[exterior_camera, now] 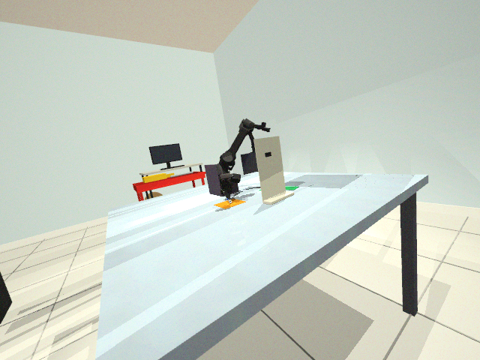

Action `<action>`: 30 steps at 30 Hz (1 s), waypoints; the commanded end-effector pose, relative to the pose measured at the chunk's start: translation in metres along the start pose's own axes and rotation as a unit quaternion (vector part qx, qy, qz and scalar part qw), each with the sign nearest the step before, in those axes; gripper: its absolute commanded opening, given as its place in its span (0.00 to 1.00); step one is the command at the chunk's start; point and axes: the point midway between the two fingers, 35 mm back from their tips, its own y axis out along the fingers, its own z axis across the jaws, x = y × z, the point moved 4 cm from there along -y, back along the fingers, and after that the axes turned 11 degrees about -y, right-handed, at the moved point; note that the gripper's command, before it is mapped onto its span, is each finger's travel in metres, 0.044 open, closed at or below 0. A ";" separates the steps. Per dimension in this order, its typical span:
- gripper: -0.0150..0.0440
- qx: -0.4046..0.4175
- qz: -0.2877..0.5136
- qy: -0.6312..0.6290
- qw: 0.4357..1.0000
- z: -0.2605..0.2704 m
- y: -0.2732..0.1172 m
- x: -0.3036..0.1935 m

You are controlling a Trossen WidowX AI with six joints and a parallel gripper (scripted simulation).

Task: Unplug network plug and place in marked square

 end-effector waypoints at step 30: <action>0.52 0.000 0.001 0.001 1.000 0.001 -0.001 0.001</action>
